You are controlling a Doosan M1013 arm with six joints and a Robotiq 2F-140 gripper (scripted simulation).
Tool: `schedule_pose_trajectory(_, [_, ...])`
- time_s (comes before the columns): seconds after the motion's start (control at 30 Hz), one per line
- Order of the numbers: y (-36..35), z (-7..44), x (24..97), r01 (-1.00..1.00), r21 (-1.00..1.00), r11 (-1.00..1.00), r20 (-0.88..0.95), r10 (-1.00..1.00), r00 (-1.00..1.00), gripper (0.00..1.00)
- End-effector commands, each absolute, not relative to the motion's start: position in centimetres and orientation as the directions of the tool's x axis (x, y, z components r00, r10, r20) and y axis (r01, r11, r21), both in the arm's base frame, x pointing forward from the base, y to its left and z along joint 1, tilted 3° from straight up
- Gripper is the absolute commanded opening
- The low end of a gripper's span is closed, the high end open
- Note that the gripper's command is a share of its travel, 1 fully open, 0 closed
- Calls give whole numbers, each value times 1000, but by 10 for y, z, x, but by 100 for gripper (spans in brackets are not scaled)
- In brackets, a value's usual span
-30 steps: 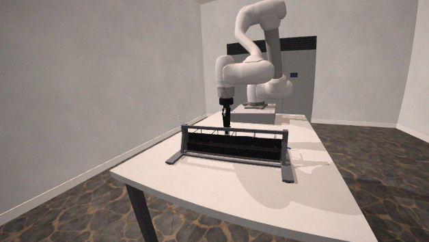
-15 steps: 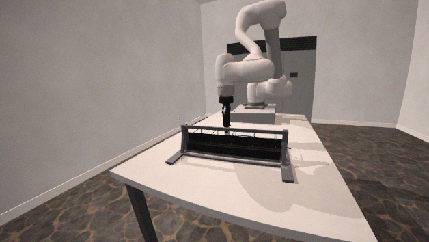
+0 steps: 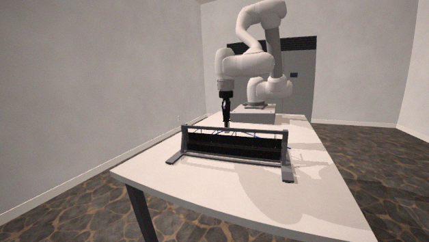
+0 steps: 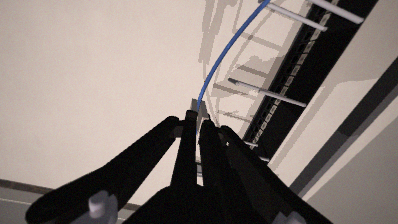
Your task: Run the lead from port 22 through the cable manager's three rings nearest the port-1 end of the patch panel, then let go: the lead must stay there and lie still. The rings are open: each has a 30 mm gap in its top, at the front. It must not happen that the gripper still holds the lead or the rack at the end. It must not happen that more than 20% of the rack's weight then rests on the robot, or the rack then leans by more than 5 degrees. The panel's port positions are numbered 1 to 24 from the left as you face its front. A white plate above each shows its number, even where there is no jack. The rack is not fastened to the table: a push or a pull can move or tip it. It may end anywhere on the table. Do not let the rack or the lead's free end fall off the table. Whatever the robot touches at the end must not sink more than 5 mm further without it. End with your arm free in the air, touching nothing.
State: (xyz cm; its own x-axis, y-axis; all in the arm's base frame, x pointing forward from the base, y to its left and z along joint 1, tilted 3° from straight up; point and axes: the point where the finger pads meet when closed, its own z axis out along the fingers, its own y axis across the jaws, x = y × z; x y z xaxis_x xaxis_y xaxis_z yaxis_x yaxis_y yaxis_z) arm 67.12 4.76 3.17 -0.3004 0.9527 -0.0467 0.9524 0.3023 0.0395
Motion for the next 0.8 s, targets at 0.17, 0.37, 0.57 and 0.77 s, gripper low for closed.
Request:
schedule_pose_trajectory(0.17, [49,56,670,952,39,302,-46,953,-300,0])
schedule_pose_trajectory(0.37, [49,66,669,952,39,302,-46,953,-300,0])
schedule_pose_trajectory(0.57, [49,78,669,952,39,302,-46,953,-300,0])
schedule_pose_trajectory(0.77, [49,85,668,952,39,302,-46,953,-300,0])
